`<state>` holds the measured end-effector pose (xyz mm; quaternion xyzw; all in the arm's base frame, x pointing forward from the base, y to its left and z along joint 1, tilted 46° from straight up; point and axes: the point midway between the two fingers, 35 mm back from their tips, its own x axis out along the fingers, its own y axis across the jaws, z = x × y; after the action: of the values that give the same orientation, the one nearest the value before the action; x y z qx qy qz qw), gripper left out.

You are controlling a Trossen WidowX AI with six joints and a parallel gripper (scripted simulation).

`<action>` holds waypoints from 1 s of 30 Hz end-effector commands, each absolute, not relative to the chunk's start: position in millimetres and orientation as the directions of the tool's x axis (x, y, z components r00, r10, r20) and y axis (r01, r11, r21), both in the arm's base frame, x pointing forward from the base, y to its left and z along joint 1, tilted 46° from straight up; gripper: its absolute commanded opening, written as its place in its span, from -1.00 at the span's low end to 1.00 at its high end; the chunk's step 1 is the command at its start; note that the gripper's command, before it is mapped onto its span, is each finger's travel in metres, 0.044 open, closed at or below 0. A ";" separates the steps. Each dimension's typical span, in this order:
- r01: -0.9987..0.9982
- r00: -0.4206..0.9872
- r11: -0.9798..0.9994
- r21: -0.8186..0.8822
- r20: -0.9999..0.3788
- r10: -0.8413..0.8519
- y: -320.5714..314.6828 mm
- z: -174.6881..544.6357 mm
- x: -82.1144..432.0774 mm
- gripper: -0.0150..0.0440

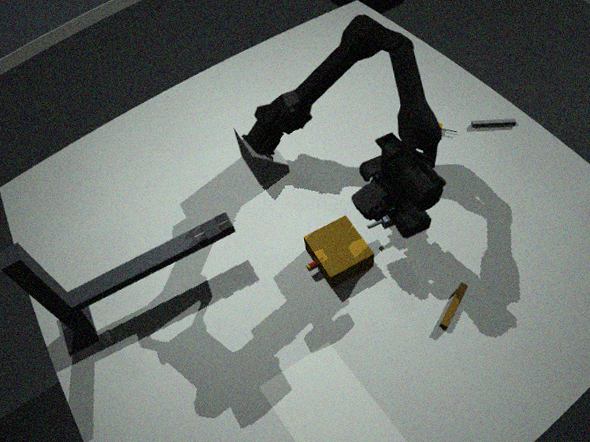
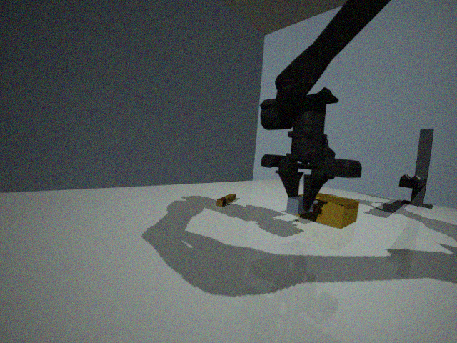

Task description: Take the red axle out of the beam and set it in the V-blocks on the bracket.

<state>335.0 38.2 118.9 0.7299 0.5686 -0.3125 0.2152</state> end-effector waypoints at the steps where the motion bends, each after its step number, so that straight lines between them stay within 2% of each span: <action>1: 0.965 0.164 -0.260 -0.031 -0.701 0.694 33.3 124.5 336.0 -0.49; 30: 0.965 0.163 -0.260 -0.033 -0.700 0.695 4.0 147.4 320.6 -0.49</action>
<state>324.4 5.5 148.2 0.7317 0.5676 -0.3087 0.2171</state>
